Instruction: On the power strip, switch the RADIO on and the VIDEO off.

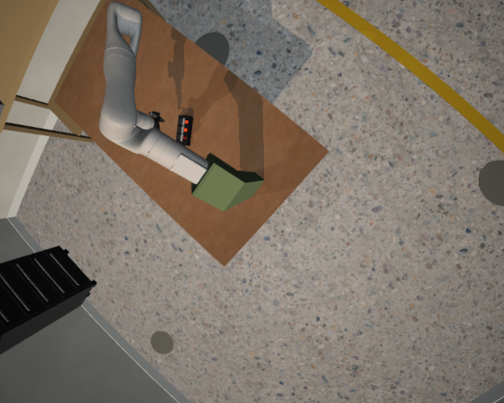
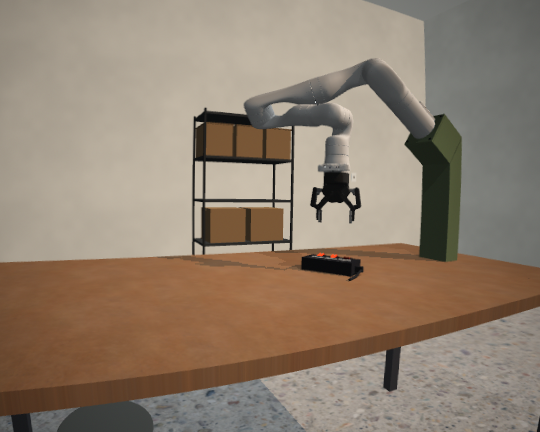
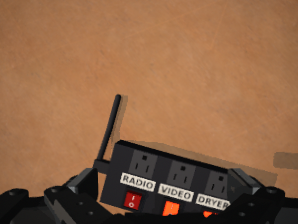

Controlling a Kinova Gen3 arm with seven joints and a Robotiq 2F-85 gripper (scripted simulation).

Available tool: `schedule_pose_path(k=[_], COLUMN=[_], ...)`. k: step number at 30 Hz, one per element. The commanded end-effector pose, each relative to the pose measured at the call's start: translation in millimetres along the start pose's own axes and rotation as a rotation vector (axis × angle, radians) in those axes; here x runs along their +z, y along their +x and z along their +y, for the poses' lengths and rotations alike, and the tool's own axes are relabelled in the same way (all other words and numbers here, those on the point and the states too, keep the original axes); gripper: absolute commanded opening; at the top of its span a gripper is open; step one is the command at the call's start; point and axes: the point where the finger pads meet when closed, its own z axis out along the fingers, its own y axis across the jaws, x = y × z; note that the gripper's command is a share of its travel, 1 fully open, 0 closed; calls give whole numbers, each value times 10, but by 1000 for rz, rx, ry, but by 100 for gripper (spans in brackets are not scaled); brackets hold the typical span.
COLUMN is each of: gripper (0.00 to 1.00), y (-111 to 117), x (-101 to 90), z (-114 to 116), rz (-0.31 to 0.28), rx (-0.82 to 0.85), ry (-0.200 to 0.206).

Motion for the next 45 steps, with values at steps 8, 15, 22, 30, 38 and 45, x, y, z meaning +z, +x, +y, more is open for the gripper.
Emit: schedule_pose_path(k=[8, 15, 22, 30, 38, 45], gripper=[100, 100, 100, 100, 100, 100], y=[-38, -76, -141, -244, -368, -432], x=[115, 196, 260, 324, 378, 401], z=[-136, -177, -205, -234, -264, -281], rz=[9, 11, 5, -8, -24, -33], rx=[344, 695, 988, 1296, 1574, 1696], ry=[16, 14, 7, -9, -32, -46])
